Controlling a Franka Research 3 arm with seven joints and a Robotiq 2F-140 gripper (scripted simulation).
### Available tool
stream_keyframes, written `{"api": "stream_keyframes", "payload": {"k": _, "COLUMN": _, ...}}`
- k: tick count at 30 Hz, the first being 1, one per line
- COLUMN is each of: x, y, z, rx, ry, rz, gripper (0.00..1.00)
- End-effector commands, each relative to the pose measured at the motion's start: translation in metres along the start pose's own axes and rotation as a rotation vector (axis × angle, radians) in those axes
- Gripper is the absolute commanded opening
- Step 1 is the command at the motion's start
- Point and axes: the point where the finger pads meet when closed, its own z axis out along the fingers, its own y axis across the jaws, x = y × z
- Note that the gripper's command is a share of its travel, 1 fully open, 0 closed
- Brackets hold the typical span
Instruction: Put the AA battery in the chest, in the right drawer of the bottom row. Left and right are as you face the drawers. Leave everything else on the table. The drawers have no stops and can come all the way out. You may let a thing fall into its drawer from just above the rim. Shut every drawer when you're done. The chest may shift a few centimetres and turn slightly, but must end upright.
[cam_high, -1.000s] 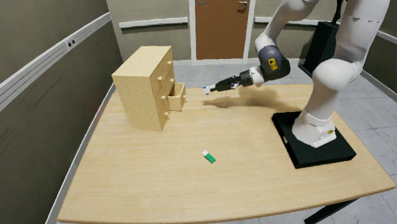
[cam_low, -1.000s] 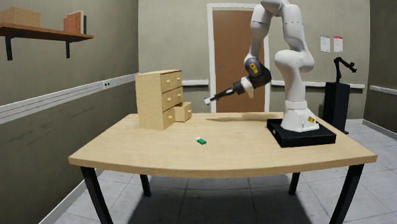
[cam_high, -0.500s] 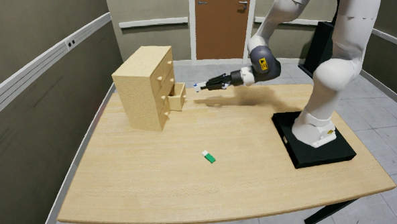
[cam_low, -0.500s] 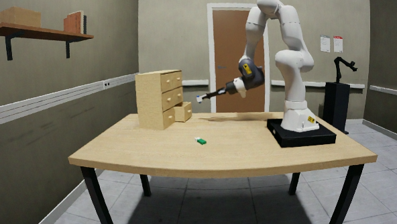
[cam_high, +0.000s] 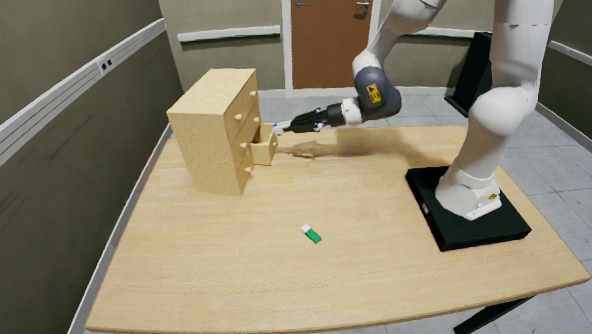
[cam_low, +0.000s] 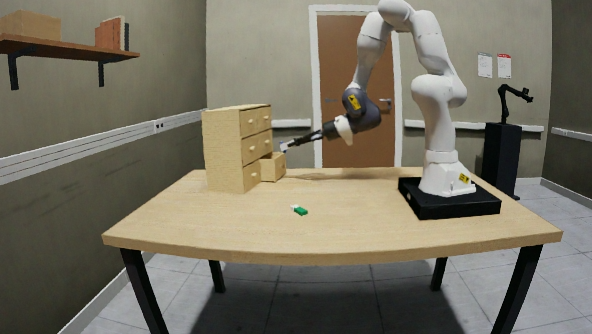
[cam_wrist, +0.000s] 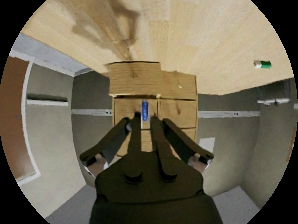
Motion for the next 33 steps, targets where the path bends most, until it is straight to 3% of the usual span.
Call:
{"api": "stream_keyframes", "payload": {"k": 1, "x": 0.001, "y": -0.001, "z": 0.010, "rx": 0.005, "ry": 0.013, "rz": -0.018, "gripper": 0.15}}
{"api": "stream_keyframes", "payload": {"k": 13, "x": -0.011, "y": -0.001, "z": 0.043, "rx": 0.005, "ry": 0.013, "rz": -0.018, "gripper": 0.15}}
{"api": "stream_keyframes", "payload": {"k": 33, "x": -0.016, "y": -0.001, "z": 0.057, "rx": 0.005, "ry": 0.013, "rz": -0.018, "gripper": 0.15}}
